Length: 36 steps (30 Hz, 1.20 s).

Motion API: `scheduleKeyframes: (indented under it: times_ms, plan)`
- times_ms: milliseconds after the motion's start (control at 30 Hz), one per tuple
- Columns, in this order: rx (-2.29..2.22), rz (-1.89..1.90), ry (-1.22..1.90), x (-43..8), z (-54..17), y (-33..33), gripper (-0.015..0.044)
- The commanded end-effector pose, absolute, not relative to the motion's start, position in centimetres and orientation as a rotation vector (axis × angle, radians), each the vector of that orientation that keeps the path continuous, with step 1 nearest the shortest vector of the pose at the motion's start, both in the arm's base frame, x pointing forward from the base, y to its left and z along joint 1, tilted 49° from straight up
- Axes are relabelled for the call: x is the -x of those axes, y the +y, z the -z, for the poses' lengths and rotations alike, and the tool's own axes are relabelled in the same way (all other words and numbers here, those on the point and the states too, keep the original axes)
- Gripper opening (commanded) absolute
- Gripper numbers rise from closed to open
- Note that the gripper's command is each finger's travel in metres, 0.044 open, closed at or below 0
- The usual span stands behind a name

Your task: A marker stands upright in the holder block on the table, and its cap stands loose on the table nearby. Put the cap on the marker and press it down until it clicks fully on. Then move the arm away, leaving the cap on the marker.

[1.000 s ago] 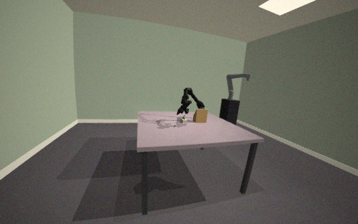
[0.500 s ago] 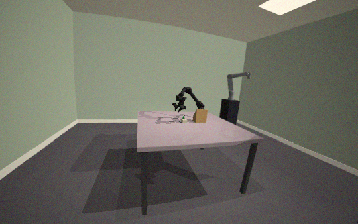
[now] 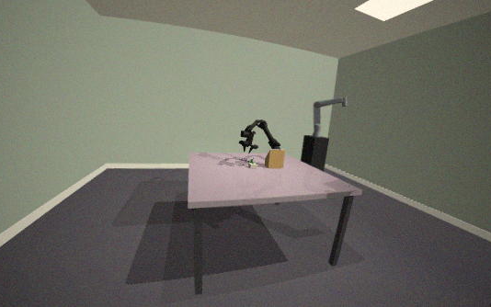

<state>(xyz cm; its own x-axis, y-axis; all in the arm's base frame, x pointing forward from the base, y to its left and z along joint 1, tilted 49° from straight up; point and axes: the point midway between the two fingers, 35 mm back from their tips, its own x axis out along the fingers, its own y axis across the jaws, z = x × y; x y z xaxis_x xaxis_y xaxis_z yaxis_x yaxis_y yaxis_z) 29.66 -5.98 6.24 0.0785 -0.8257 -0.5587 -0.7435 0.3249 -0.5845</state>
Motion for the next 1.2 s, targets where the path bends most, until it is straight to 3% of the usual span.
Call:
scheduleKeyframes:
  times_ms: [0,1167]
  plan:
    - [0.868,0.492,1.592,-23.5,-8.1,-8.9,0.0244]
    - [0.781,0.554,1.571,-22.0,-5.1,-13.7,0.0244]
